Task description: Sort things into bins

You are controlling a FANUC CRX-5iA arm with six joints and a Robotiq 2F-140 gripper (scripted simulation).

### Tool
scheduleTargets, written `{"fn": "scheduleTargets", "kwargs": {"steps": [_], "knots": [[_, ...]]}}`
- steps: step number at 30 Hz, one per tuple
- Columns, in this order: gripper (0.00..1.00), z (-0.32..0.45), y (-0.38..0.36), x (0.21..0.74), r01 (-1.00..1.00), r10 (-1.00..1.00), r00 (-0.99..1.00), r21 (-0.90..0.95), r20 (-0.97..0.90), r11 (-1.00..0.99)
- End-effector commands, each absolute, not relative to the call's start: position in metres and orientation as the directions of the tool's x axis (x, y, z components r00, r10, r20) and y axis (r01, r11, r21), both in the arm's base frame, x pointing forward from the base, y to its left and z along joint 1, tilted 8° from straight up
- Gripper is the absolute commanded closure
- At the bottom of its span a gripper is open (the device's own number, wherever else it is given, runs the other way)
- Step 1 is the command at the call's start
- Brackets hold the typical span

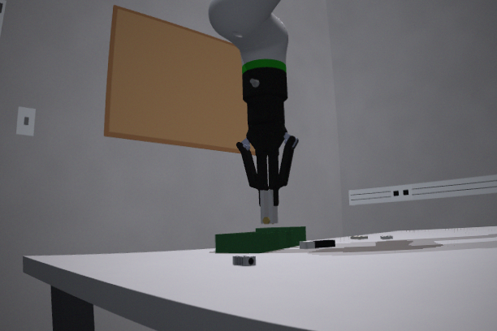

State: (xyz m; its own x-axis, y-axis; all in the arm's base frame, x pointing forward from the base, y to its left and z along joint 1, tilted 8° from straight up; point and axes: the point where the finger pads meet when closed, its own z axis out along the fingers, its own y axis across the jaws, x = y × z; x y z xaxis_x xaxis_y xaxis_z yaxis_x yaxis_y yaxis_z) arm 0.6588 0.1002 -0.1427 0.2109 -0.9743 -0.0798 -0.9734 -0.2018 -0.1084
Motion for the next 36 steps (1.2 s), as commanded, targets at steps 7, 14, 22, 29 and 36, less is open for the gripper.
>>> {"fn": "scheduleTargets", "kwargs": {"steps": [7,14,22,29,36], "knots": [[0.85,-0.16,0.102,0.661,-0.973,-0.974,0.211,-0.109,-0.08,-0.202],[0.85,-0.164,0.102,0.661,-0.973,-0.974,0.211,-0.109,-0.08,-0.202],[0.74,-0.164,0.102,0.661,-0.973,-0.974,0.211,-0.109,-0.08,-0.202],[0.74,-0.164,0.102,0.661,-0.973,-0.974,0.211,-0.109,-0.08,-0.202],[0.74,-0.164,0.102,0.661,-0.973,-0.974,0.211,-0.109,-0.08,-0.202]]}}
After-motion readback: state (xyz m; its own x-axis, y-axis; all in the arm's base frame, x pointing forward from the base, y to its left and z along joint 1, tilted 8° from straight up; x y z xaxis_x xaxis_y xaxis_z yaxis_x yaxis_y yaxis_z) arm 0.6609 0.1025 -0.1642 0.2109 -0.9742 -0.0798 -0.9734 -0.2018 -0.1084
